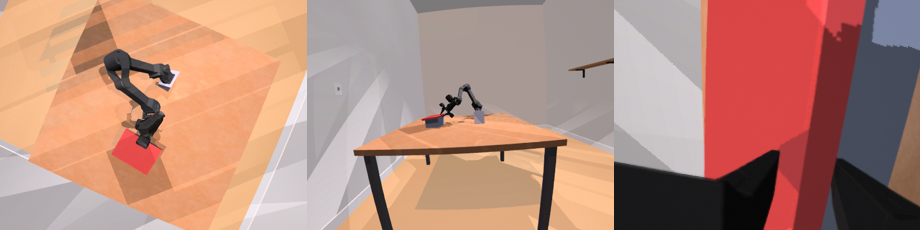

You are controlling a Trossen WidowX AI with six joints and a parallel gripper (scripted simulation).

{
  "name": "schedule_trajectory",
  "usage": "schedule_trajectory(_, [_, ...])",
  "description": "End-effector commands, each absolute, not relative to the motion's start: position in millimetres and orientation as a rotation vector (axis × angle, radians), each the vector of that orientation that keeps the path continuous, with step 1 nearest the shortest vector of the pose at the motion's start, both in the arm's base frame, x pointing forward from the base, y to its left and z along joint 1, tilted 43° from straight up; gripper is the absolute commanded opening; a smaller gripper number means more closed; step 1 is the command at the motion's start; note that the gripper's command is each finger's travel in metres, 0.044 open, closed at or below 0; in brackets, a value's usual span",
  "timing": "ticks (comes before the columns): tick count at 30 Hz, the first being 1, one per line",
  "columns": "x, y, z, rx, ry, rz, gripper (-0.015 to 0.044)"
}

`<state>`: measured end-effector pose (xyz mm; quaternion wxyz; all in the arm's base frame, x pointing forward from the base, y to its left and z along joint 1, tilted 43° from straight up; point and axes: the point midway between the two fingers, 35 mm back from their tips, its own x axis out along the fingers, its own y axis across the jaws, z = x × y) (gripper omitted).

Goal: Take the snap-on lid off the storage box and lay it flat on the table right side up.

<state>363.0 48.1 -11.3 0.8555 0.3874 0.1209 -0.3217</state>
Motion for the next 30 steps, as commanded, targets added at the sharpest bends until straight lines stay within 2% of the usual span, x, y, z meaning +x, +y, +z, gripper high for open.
schedule_trajectory(1, [363.6,48.0,-11.4,0.811,0.257,-0.676,0.0000])
schedule_trajectory(30, [365.3,55.4,-3.2,0.811,0.257,-0.676,0.0000])
